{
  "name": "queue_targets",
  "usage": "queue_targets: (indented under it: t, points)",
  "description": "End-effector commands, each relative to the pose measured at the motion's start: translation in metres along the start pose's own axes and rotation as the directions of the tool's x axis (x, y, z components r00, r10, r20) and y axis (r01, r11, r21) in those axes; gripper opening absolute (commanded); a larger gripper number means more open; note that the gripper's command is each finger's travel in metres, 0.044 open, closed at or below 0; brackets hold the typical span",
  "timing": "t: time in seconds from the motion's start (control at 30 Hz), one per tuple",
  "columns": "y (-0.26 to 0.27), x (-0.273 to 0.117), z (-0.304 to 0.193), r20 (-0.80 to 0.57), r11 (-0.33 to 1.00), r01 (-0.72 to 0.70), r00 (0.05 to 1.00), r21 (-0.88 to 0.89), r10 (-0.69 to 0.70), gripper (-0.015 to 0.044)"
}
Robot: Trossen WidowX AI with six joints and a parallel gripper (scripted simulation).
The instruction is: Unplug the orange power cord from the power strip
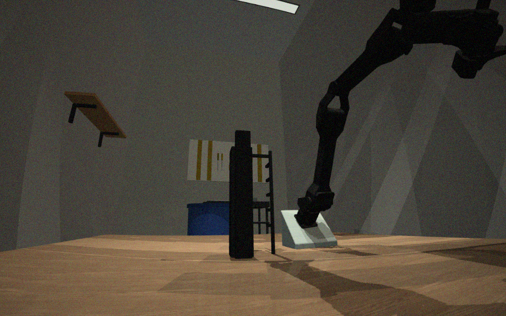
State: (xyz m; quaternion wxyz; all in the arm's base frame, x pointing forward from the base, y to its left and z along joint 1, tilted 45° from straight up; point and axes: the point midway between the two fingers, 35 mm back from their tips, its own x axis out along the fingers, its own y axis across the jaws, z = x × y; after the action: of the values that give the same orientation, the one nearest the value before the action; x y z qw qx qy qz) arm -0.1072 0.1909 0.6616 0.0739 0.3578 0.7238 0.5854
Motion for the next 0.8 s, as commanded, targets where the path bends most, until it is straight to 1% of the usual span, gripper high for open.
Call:
queue_targets:
  t: [0.0, 0.1, 0.27, 0.4, 0.53, 0.77]
  points:
    - [0.0, 0.0, 0.001, 0.003, 1.0, 0.0, 1.0, -0.001, 0.0, 0.0374]
    - [-0.001, 0.001, 0.019, 0.054, 1.0, 0.002, 0.999, -0.015, -0.001, 0.0295]
    - [-0.004, -0.007, 0.088, 0.243, 0.998, 0.017, 0.97, -0.06, -0.002, 0.0164]
    - [-0.006, -0.023, 0.141, 0.385, 0.996, 0.038, 0.923, -0.085, -0.002, 0.016]
    - [-0.008, -0.048, 0.19, 0.511, 0.993, 0.063, 0.86, -0.098, -0.004, 0.016]
    - [-0.013, -0.111, 0.266, 0.705, 0.99, 0.11, 0.709, -0.092, -0.013, 0.016]
